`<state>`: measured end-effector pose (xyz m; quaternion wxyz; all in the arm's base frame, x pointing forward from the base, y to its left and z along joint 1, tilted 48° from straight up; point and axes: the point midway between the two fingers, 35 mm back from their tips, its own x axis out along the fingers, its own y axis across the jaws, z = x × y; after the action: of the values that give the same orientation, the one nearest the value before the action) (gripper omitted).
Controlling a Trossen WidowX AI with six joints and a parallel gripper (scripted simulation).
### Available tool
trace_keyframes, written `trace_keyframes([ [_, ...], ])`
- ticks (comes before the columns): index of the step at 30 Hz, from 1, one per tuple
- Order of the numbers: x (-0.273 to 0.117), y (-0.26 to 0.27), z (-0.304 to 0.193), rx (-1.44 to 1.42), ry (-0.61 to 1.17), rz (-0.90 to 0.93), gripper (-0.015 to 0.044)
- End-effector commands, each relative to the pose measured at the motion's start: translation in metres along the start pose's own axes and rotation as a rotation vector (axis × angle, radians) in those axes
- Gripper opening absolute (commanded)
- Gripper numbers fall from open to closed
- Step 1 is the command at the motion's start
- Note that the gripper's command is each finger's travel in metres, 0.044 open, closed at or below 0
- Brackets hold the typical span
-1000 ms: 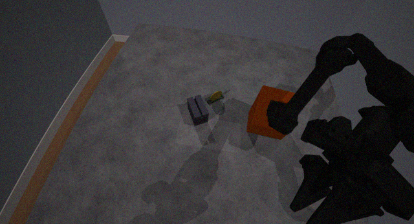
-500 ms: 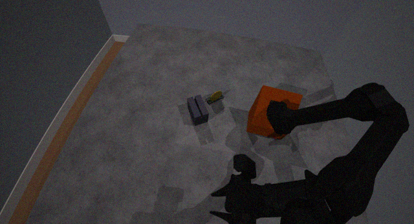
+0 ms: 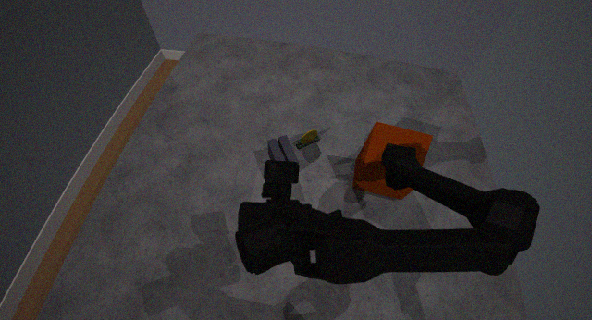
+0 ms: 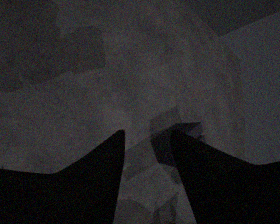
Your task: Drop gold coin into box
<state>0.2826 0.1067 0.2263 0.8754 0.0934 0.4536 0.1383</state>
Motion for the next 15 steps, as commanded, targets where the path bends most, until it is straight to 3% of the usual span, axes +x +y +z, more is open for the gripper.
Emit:
trace_keyframes([
  [1, 0.044, -0.054, -0.017, -0.146, 0.198, -0.022, 0.0161],
  [15, 0.103, -0.171, -0.081, -0.349, 0.473, 0.227, 0.0161],
])
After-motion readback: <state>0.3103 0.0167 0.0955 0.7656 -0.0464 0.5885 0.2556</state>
